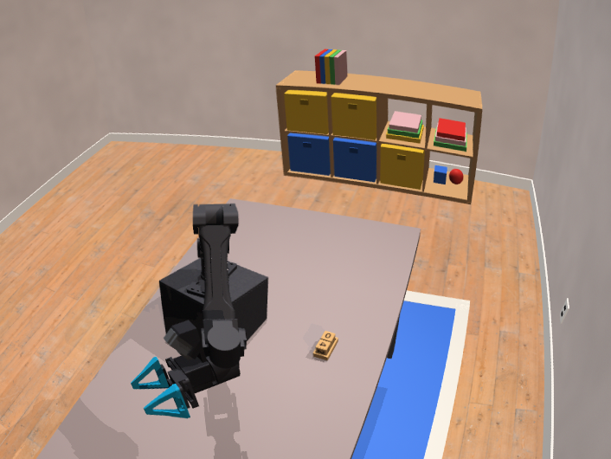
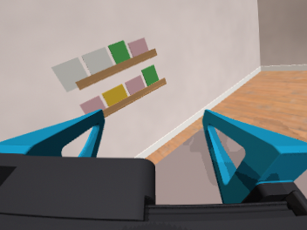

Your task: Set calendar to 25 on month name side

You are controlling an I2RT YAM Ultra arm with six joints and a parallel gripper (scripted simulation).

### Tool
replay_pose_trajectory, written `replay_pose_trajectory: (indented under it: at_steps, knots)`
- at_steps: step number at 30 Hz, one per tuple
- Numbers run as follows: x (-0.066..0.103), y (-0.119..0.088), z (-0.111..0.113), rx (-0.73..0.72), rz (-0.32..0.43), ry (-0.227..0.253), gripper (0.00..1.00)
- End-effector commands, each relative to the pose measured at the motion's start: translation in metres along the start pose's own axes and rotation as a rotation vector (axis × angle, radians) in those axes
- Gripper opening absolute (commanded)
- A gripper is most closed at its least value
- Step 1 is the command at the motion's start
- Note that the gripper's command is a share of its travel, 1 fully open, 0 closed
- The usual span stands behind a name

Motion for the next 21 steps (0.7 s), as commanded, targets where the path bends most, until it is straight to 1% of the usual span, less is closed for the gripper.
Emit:
replay_pose_trajectory:
  at_steps: [1, 17, 18, 20, 21]
  knots:
    - [-0.0006, 0.0064, 0.0025, -0.016, -0.007, 0.002, 1.0]
    - [-0.0006, 0.0064, 0.0025, -0.016, -0.007, 0.002, 1.0]
    - [-0.0011, 0.0126, 0.0049, -0.032, -0.013, 0.004, 1.0]
    - [0.0019, 0.0114, 0.0072, -0.019, -0.004, 0.016, 1.0]
    - [0.0058, 0.0098, 0.0101, -0.003, 0.009, 0.032, 1.0]
Point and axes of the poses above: the point where the finger pads meet when closed, its own x axis back along the fingers, its own z axis across the jaws, y = z × x, the point moved 5 cm from there along x, back along the fingers, and after that the axes turned 2 degrees about -x, right-handed, at the moved point
